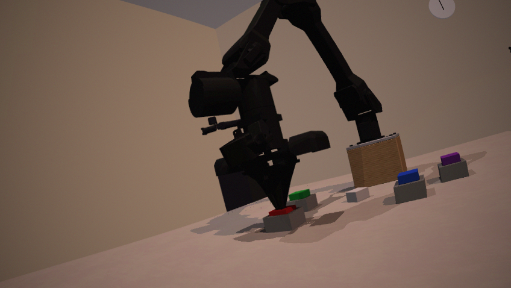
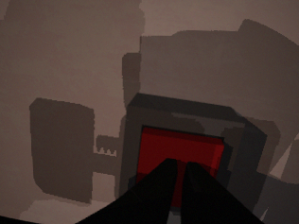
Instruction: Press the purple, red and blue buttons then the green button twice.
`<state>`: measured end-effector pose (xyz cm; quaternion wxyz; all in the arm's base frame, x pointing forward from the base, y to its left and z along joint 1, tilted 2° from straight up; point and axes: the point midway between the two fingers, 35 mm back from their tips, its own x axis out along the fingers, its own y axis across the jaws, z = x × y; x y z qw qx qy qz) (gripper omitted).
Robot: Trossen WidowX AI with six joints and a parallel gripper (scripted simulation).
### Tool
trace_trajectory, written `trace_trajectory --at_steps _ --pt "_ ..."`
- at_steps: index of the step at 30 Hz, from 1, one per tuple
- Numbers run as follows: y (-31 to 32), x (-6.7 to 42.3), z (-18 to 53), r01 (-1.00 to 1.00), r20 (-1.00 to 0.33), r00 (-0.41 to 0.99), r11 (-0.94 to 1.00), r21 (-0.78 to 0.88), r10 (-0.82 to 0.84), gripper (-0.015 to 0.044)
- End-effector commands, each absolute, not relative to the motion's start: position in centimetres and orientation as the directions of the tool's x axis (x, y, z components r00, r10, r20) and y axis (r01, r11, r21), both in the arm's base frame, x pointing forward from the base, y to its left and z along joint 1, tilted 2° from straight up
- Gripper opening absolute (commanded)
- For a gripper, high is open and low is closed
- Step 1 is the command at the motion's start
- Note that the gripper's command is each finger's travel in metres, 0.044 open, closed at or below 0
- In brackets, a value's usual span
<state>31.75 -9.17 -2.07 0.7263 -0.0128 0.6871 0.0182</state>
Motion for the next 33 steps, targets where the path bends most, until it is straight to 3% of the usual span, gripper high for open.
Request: trace_trajectory --at_steps 1,11,15,22,33 --pt "-9.1 31.6 -2.3 -0.046 -0.999 0.048 0.999 0.008 0.010 0.0020" --pt "-9.2 31.4 1.5 -0.046 -0.999 0.049 0.999 0.008 0.010 0.0020" --pt "-9.2 31.2 7.0 -0.046 -0.999 0.049 0.999 0.008 0.010 0.0020" --pt "-9.0 31.2 7.4 -0.046 -0.999 0.049 0.999 0.008 0.010 0.0020" --pt "6.5 28.0 7.5 -0.046 -0.999 0.046 0.999 0.022 0.024 0.0020"
